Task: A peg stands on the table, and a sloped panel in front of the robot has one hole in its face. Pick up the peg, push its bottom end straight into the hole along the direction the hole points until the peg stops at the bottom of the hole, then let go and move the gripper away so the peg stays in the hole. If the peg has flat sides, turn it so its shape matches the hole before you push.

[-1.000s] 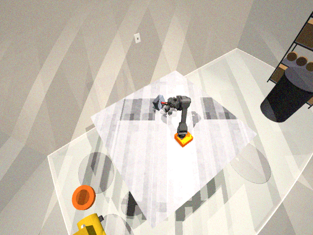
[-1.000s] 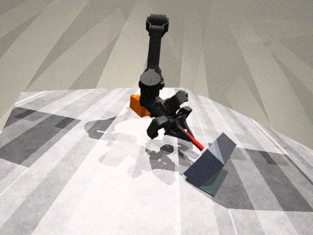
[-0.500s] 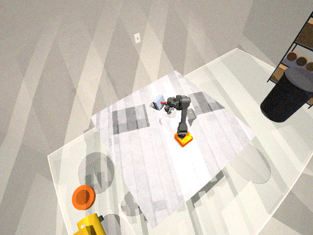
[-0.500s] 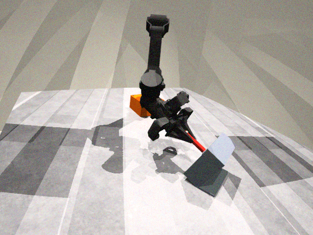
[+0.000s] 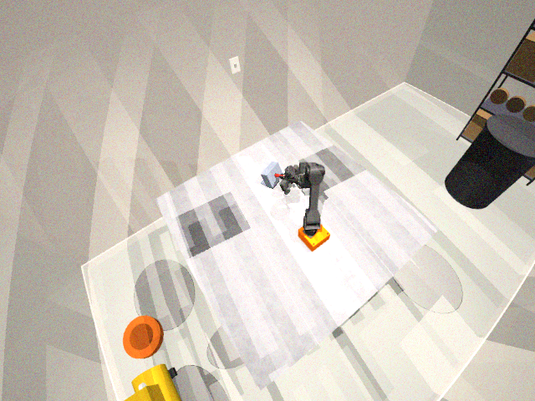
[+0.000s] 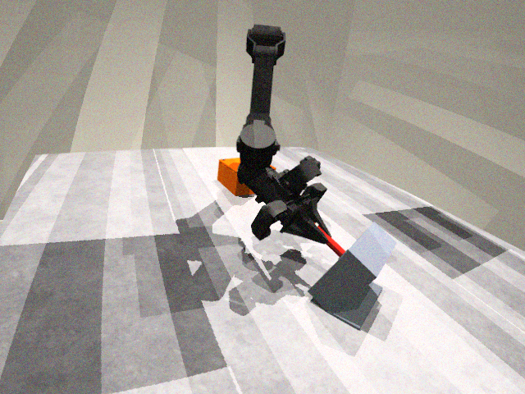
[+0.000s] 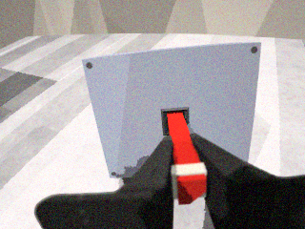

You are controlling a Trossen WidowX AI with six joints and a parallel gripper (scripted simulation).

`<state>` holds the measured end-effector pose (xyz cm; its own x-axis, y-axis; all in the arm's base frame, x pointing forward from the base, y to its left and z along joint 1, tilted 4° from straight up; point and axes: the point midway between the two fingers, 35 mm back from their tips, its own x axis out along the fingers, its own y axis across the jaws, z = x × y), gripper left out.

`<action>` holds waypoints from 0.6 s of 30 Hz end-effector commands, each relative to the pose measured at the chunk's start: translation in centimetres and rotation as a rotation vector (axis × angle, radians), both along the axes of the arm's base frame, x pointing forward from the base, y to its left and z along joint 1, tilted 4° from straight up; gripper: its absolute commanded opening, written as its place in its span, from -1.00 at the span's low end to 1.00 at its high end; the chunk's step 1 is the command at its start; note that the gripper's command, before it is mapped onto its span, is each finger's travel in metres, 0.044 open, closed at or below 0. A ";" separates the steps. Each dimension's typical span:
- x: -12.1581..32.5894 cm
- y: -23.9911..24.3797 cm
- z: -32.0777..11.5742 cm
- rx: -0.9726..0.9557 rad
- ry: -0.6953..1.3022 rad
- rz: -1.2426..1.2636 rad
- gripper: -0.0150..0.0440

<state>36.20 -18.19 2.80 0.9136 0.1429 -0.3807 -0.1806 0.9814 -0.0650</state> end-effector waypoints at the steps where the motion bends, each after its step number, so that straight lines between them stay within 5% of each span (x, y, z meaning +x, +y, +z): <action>1: 0.3 0.0 -0.2 0.002 0.002 -0.006 -0.49; 18: 1.2 0.1 -0.6 0.002 0.001 -0.006 -0.49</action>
